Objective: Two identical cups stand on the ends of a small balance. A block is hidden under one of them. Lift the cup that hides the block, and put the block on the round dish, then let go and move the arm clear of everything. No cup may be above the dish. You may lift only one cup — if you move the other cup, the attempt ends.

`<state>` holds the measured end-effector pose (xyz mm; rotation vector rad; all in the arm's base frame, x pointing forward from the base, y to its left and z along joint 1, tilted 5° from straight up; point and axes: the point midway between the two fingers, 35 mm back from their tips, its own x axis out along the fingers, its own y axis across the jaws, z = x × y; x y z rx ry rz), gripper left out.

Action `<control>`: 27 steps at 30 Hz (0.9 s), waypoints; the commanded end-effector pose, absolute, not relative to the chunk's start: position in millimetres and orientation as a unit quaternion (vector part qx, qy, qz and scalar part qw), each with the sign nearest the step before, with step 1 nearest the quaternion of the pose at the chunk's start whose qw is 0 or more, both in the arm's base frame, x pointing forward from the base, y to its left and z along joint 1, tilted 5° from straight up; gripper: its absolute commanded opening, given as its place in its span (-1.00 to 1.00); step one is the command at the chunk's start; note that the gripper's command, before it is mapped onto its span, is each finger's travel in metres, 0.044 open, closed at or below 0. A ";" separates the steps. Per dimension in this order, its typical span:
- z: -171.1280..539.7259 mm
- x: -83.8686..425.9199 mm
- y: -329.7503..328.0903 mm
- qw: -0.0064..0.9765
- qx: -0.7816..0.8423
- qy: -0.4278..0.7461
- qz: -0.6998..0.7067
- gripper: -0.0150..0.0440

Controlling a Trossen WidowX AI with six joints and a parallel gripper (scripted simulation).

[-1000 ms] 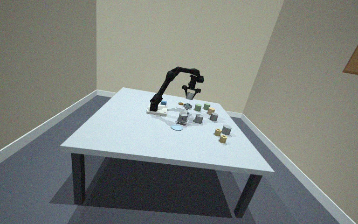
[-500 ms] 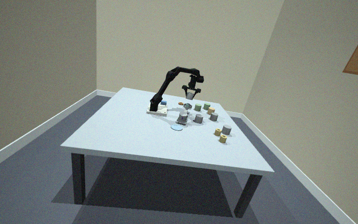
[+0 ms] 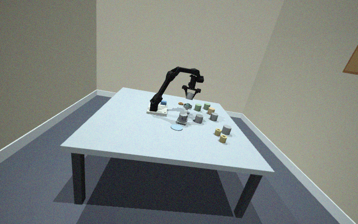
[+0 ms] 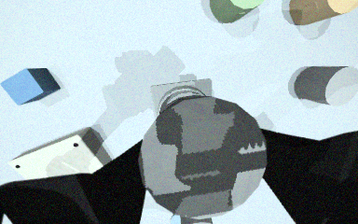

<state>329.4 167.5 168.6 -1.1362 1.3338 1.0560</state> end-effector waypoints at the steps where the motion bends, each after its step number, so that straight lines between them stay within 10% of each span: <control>1: 168.3 329.5 167.5 0.521 -0.474 0.556 0.441 -0.49; 27: 136.6 297.2 209.5 0.523 -0.472 0.555 0.442 -0.49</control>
